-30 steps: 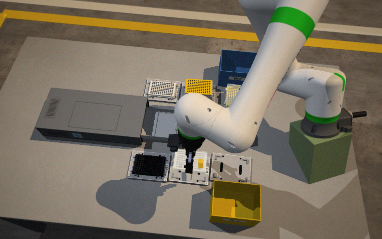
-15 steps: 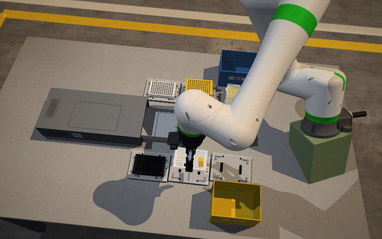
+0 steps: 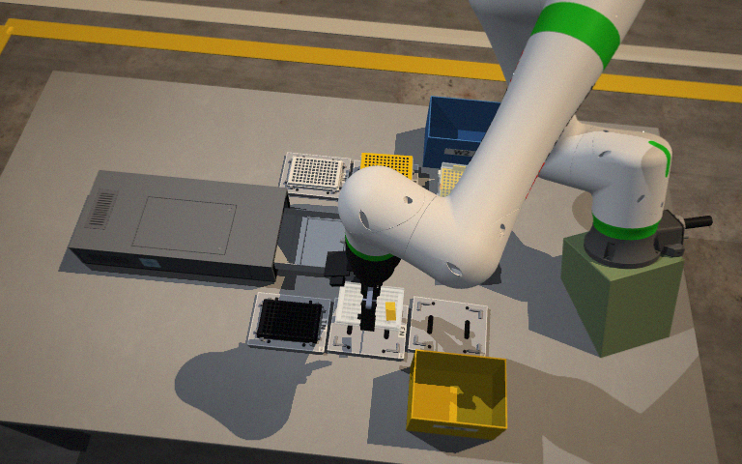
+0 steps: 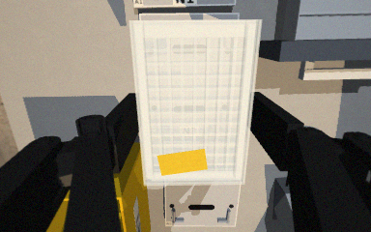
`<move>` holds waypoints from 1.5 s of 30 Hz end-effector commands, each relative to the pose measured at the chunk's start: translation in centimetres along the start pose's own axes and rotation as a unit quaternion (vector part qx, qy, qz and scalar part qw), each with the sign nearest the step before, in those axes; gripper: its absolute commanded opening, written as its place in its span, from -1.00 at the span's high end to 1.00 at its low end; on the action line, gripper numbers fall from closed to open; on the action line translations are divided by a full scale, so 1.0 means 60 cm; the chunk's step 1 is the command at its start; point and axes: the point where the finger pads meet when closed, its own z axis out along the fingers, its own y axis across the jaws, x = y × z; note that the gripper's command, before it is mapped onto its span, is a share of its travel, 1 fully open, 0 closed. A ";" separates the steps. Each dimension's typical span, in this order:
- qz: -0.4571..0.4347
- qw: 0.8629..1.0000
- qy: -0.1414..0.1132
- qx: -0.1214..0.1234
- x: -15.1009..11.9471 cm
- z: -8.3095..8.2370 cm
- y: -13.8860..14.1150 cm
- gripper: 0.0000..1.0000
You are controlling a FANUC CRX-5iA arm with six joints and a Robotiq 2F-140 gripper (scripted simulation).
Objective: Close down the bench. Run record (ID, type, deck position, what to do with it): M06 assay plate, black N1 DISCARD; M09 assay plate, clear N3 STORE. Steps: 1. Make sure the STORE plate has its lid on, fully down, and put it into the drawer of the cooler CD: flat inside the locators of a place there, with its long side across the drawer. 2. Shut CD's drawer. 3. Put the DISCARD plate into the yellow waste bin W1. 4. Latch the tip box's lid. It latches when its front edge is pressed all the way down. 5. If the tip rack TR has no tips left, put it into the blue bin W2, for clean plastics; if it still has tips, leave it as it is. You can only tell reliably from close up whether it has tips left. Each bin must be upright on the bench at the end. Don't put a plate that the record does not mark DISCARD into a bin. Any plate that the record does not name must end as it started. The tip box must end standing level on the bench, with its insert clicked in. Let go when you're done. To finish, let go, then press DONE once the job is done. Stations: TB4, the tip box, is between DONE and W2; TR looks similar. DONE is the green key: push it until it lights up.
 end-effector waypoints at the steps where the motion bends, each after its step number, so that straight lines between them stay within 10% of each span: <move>1: 0.000 1.000 0.001 0.000 0.001 -0.007 -0.001 0.80; 27: -0.149 0.989 0.001 0.000 0.023 -0.020 0.033 0.80; 45: -0.405 0.914 0.001 0.000 0.063 -0.020 0.092 0.80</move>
